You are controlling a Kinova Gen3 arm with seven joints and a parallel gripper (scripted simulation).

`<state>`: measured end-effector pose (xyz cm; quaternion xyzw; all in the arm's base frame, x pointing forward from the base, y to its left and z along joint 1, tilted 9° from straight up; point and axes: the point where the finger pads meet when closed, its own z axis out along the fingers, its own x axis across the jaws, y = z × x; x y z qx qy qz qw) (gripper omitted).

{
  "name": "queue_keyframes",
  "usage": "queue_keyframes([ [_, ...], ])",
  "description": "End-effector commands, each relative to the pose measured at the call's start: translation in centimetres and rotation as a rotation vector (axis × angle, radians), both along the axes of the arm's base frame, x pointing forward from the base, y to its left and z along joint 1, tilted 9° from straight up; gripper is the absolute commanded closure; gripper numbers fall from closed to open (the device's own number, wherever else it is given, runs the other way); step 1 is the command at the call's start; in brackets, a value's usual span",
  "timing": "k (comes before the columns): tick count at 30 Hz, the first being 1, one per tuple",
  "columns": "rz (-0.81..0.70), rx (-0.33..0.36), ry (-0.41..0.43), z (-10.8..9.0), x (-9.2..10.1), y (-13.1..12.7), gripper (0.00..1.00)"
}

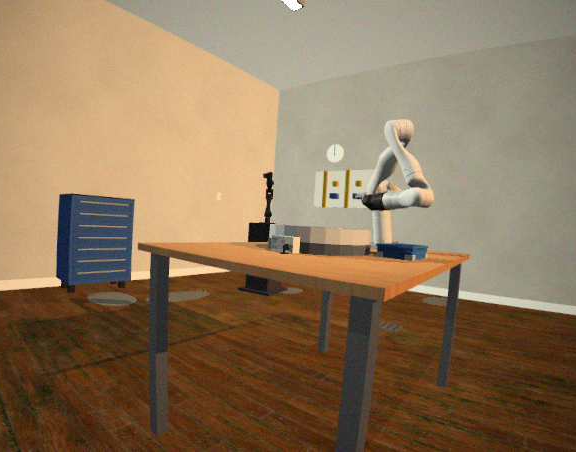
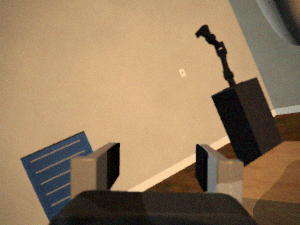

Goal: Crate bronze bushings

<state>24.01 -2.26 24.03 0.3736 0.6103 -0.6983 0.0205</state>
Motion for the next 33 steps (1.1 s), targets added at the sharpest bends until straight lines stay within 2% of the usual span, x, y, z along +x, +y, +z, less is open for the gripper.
queue_keyframes([
  [1, -0.003, 0.015, -0.023, 0.3, 0.4, 0.3, 0.00],
  [10, -0.003, 0.015, -0.023, 0.3, 0.4, 0.3, 0.00],
  [15, -0.003, 0.015, -0.023, 4.5, 3.8, 1.8, 0.00],
  [27, -0.003, 0.015, -0.023, 4.5, 3.8, 1.8, 0.00],
  [32, -0.003, 0.015, -0.023, 8.8, 7.3, 3.4, 0.00],
  [33, -0.003, 0.015, -0.023, 8.8, 7.3, 3.4, 0.00],
])
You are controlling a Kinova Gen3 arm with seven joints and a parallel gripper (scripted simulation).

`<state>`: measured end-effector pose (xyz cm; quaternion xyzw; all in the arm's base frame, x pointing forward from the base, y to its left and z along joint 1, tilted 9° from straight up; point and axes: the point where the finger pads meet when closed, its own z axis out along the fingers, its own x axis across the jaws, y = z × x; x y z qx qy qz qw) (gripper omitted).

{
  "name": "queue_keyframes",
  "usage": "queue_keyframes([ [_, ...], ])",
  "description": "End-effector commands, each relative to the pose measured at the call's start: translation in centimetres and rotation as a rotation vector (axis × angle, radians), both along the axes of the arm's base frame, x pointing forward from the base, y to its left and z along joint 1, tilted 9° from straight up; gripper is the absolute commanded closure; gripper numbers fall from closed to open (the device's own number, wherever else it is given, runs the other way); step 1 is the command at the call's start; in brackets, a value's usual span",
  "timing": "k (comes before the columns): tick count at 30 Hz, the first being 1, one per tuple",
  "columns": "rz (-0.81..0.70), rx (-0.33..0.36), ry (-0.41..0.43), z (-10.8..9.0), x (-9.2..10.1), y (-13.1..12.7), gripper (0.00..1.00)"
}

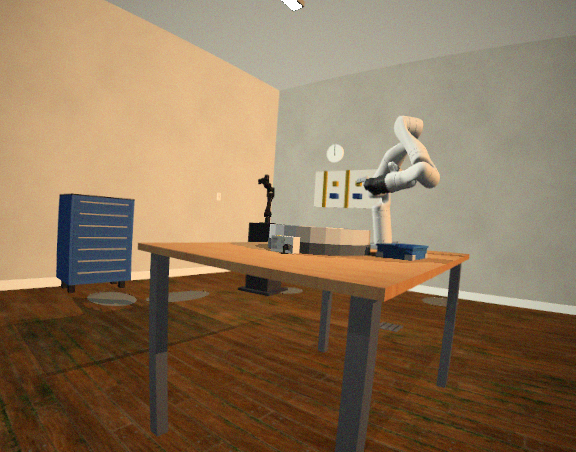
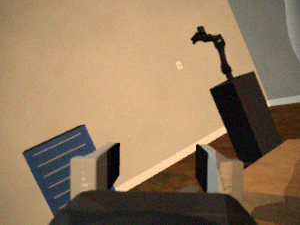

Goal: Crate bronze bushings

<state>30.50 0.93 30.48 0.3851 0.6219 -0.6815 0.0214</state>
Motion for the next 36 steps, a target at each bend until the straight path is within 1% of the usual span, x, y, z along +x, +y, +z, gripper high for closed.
queue_keyframes([
  [1, 0.000, -0.022, 0.007, 2.4, 0.8, 0.2, 0.00],
  [11, 0.000, -0.022, 0.007, 2.4, 0.8, 0.2, 0.00],
  [16, -0.003, -0.021, 0.006, 6.7, 4.3, 1.7, 0.00],
  [28, -0.003, -0.021, 0.006, 6.7, 4.3, 1.7, 0.00],
  [33, -0.004, -0.019, 0.005, 11.0, 7.8, 3.2, 0.00],
  [36, -0.004, -0.019, 0.005, 11.0, 7.8, 3.2, 0.00],
])
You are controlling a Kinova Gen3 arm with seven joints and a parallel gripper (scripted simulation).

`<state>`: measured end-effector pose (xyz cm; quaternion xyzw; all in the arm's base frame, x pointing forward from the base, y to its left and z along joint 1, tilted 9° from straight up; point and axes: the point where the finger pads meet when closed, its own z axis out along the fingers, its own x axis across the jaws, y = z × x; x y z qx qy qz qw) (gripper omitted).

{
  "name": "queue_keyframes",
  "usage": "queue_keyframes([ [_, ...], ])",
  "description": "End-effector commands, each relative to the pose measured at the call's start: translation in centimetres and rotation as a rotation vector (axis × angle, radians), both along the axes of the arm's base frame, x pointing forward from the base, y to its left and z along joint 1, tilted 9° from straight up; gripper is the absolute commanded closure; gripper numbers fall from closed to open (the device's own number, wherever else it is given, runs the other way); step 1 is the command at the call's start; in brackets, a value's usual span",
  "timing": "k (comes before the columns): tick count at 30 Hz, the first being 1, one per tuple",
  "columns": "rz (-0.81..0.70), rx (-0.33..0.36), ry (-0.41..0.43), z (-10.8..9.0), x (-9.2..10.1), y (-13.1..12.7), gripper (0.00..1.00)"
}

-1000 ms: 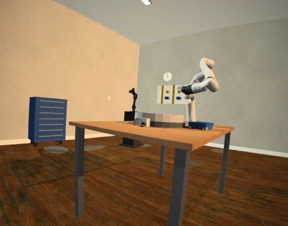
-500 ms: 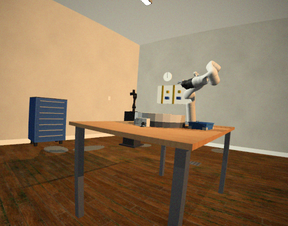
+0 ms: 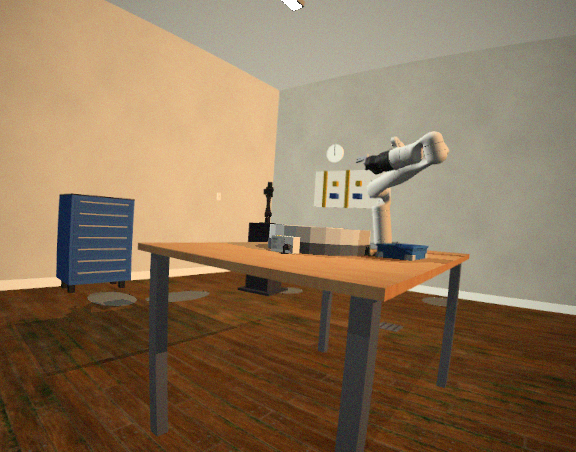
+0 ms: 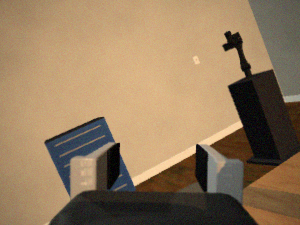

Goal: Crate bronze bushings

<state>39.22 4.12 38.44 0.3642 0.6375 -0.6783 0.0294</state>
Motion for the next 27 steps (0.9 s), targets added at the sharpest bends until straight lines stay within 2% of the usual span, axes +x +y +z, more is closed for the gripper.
queue_keyframes([
  [1, -0.053, -0.037, -0.012, 3.1, -0.9, 0.0, 0.00],
  [9, -0.053, -0.037, -0.012, 3.1, -0.9, 0.0, 0.00],
  [10, 0.003, 0.013, -0.042, 2.8, 0.4, -0.8, 0.00],
  [14, 0.032, 0.186, -0.132, 2.9, 0.2, -0.7, 0.00],
  [26, 0.032, 0.186, -0.132, 2.9, 0.2, -0.7, 0.00],
  [27, 0.038, 0.228, -0.154, 2.9, 0.1, -0.6, 0.00],
])
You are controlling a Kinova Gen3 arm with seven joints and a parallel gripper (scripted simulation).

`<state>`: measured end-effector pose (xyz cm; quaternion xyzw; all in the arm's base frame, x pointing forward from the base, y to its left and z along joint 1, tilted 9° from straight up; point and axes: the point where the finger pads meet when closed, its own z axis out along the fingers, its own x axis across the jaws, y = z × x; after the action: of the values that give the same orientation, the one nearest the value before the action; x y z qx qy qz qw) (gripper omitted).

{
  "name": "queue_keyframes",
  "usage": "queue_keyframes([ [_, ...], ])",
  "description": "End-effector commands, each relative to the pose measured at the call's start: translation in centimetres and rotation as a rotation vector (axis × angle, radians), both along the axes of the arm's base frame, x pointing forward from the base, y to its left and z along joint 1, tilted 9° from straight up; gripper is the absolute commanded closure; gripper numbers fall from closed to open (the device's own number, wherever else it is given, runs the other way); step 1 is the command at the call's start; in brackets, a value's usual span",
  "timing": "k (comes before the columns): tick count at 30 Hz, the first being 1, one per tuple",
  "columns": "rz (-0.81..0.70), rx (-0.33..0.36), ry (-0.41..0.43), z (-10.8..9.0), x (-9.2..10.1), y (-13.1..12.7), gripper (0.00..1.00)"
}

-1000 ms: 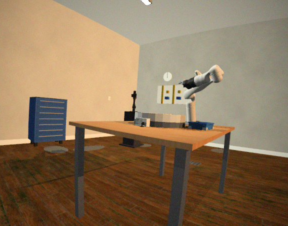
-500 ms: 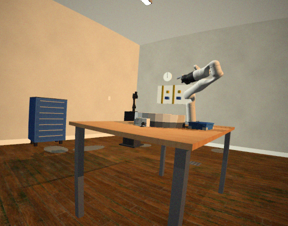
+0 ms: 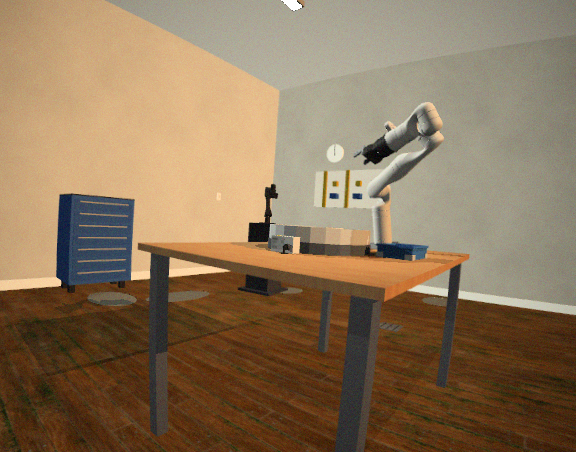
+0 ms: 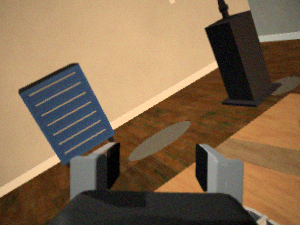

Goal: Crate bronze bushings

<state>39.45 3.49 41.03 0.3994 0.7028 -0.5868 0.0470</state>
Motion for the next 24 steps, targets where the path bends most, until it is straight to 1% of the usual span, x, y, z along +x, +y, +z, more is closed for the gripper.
queue_keyframes([
  [1, 0.014, 0.076, -0.043, 0.28, -0.13, 0.02, 0.00],
  [4, 0.038, 0.206, -0.110, 0.31, -0.27, 0.13, 0.00],
  [16, 0.038, 0.206, -0.110, 0.31, -0.27, 0.13, 0.00],
  [21, 0.077, 0.420, -0.222, 0.32, -0.48, 0.29, 0.00],
  [24, 0.077, 0.420, -0.222, 0.32, -0.48, 0.29, 0.00],
])
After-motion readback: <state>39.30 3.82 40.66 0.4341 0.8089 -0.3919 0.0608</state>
